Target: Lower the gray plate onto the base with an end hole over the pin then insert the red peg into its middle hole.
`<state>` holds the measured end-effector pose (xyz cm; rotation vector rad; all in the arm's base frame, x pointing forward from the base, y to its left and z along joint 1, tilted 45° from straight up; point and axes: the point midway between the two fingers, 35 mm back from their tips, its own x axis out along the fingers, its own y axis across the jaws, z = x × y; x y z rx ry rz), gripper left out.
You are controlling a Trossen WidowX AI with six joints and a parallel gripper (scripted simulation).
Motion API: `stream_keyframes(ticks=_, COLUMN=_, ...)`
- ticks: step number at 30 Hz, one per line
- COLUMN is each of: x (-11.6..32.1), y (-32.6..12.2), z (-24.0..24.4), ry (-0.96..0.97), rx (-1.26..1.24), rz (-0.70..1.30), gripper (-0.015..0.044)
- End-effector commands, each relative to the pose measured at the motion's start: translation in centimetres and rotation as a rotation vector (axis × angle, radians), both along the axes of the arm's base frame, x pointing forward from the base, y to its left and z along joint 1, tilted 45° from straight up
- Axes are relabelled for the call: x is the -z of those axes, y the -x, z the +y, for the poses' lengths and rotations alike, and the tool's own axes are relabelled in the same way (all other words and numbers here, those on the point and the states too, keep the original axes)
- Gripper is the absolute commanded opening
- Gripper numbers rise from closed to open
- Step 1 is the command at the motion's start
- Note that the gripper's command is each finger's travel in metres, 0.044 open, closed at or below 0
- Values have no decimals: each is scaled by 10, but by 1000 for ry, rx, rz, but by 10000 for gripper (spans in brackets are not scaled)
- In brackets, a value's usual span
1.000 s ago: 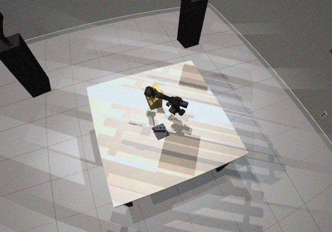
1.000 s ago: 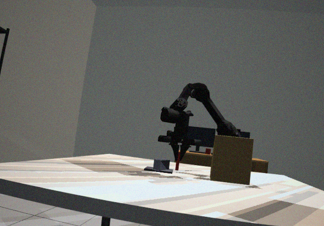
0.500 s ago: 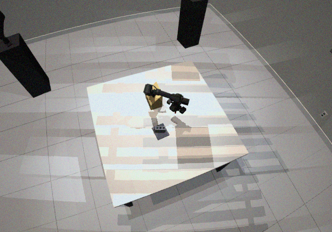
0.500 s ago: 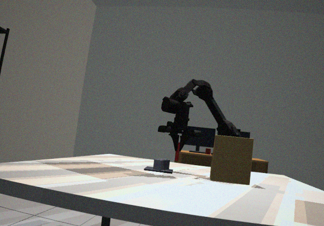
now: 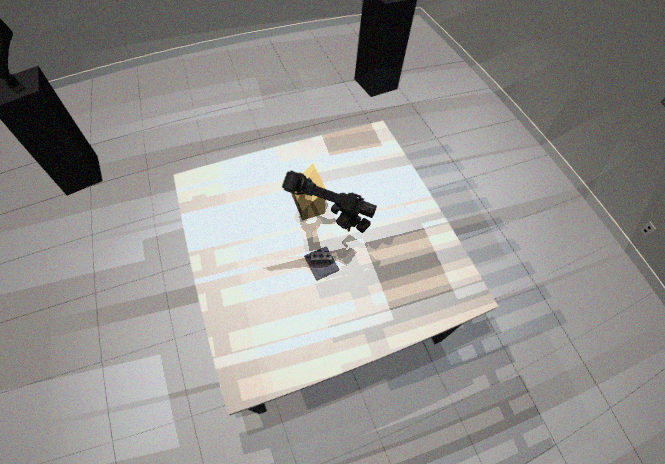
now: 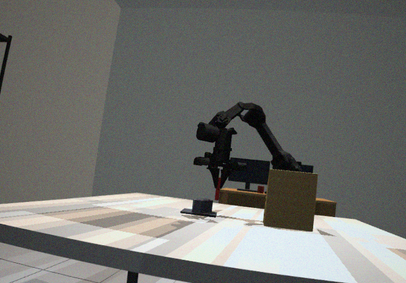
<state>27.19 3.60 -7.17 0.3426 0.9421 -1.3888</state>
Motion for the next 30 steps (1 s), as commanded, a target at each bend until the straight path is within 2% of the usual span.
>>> stream_keyframes(ticks=1, x=-6, y=-6, z=-7, ry=1, rx=-2, rz=-1, gripper=0)
stream_keyframes(ticks=30, x=-57, y=-40, z=-60, ry=-9, rx=-7, rz=-7, gripper=0)
